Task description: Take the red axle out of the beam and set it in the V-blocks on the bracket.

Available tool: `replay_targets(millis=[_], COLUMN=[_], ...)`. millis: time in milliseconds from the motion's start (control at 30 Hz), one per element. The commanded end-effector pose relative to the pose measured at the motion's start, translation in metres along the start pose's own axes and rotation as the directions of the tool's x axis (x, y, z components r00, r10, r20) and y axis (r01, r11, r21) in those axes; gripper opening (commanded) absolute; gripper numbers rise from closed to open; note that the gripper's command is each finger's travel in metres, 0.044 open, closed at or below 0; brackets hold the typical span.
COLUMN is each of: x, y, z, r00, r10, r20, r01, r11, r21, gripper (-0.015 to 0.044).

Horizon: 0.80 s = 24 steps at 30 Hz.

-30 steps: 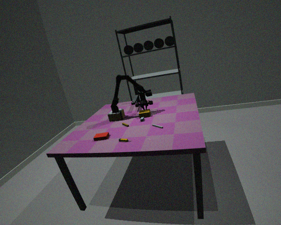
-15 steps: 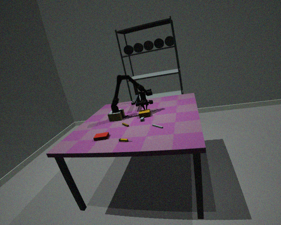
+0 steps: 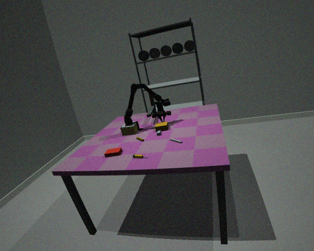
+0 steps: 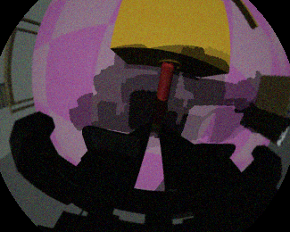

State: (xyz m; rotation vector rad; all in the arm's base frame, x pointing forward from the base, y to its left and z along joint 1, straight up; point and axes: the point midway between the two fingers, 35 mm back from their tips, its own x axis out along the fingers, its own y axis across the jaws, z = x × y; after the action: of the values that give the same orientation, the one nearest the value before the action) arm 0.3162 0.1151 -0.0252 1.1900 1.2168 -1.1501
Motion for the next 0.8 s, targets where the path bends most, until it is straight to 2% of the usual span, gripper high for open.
replay_targets(millis=[0,767], x=[-0.001,0.002], y=[0.001,-0.002], z=[-0.007,-0.038], r00=[1.000,1.000], r10=[0.001,0.000], r20=[-0.002,-0.005], r01=[-0.001,0.000], r11=[1.000,1.000], r21=[0.003,0.004], gripper=[0.0000,0.0000])
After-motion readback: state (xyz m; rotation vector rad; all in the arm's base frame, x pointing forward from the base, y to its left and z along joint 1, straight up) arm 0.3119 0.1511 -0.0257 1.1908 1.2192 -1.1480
